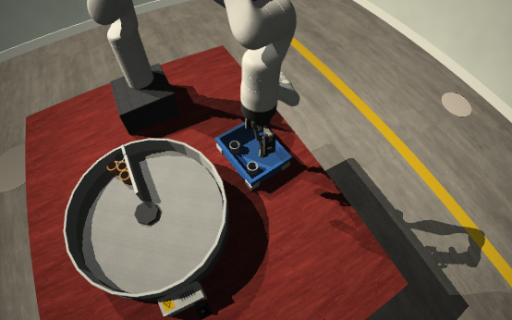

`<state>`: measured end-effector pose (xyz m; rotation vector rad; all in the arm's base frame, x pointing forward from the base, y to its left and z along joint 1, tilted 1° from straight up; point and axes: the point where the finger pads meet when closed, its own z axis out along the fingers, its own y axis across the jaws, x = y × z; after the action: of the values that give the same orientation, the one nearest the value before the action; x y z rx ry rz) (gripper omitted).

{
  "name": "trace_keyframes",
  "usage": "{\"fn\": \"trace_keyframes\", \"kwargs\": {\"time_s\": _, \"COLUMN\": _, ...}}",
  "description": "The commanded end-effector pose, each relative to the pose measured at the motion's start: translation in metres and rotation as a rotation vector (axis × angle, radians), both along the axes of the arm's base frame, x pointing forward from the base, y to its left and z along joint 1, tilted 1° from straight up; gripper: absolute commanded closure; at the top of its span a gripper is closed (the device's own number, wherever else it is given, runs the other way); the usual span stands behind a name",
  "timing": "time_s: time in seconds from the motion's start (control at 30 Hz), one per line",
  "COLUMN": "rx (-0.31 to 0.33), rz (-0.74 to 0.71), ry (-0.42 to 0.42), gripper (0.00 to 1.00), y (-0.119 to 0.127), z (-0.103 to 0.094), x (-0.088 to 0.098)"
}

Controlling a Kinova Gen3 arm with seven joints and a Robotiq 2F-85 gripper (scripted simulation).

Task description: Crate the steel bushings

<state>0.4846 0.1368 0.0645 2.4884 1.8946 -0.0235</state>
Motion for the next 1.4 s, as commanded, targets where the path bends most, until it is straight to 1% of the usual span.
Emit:
{"fn": "trace_keyframes", "kwargs": {"time_s": 0.0, "rx": 0.001, "rz": 0.0, "ry": -0.002, "gripper": 0.0, "y": 0.0, "z": 0.001, "x": 0.001}}
{"fn": "trace_keyframes", "kwargs": {"time_s": 0.4, "rx": 0.001, "rz": 0.0, "ry": -0.002, "gripper": 0.0, "y": 0.0, "z": 0.001, "x": 0.001}}
{"fn": "trace_keyframes", "kwargs": {"time_s": 0.57, "rx": 0.0, "rz": 0.243, "ry": 0.003, "gripper": 0.0, "y": 0.002, "z": 0.006, "x": -0.007}}
{"fn": "trace_keyframes", "kwargs": {"time_s": 0.97, "rx": 0.0, "rz": 0.243, "ry": 0.003, "gripper": 0.0, "y": 0.002, "z": 0.006, "x": -0.007}}
{"fn": "trace_keyframes", "kwargs": {"time_s": 1.13, "rx": 0.002, "rz": 0.481, "ry": 0.011, "gripper": 0.0, "y": 0.006, "z": 0.01, "x": -0.016}}
{"fn": "trace_keyframes", "kwargs": {"time_s": 1.37, "rx": 0.002, "rz": 0.481, "ry": 0.011, "gripper": 0.0, "y": 0.006, "z": 0.01, "x": -0.016}}
